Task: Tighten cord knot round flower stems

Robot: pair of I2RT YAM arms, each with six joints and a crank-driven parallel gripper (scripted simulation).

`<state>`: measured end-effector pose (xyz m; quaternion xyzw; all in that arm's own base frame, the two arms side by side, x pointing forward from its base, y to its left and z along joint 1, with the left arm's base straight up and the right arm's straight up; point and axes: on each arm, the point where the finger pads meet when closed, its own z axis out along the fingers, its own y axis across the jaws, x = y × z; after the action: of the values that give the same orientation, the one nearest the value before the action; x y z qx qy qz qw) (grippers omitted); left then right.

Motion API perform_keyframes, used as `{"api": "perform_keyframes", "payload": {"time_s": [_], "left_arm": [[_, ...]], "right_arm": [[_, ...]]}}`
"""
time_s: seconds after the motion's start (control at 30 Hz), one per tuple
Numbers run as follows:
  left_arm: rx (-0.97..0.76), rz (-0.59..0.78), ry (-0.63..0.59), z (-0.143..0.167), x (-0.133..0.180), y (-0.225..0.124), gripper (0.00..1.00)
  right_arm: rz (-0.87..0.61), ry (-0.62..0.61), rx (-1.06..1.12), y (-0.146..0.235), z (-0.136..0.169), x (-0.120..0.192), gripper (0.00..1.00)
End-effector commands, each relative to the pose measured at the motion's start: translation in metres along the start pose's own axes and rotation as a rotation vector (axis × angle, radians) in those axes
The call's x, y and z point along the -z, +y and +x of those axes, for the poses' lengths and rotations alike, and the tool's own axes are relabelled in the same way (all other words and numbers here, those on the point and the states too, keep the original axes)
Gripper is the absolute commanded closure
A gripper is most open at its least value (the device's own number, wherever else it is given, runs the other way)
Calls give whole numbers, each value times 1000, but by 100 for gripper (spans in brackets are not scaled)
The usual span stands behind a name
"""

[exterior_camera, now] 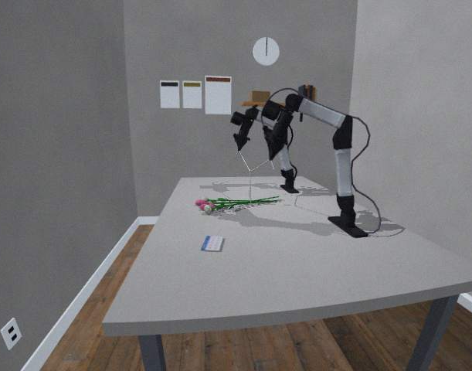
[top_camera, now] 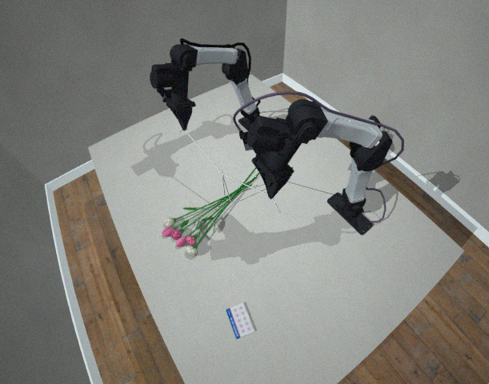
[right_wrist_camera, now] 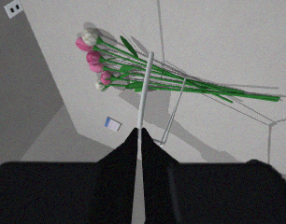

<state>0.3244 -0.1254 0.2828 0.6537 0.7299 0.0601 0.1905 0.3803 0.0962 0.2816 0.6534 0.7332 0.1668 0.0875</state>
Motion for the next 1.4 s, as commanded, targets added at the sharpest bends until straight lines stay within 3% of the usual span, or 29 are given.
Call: {"api": "perform_keyframes", "payload": {"time_s": [0.0, 1.37], "left_arm": [[-5, -41, -26, 12, 15, 4, 100], [-7, -63, -6, 168, 49, 3, 100]], "right_arm": [[-51, 2, 19, 6, -13, 16, 100], [-144, -19, 8, 14, -175, 22, 100]]}}
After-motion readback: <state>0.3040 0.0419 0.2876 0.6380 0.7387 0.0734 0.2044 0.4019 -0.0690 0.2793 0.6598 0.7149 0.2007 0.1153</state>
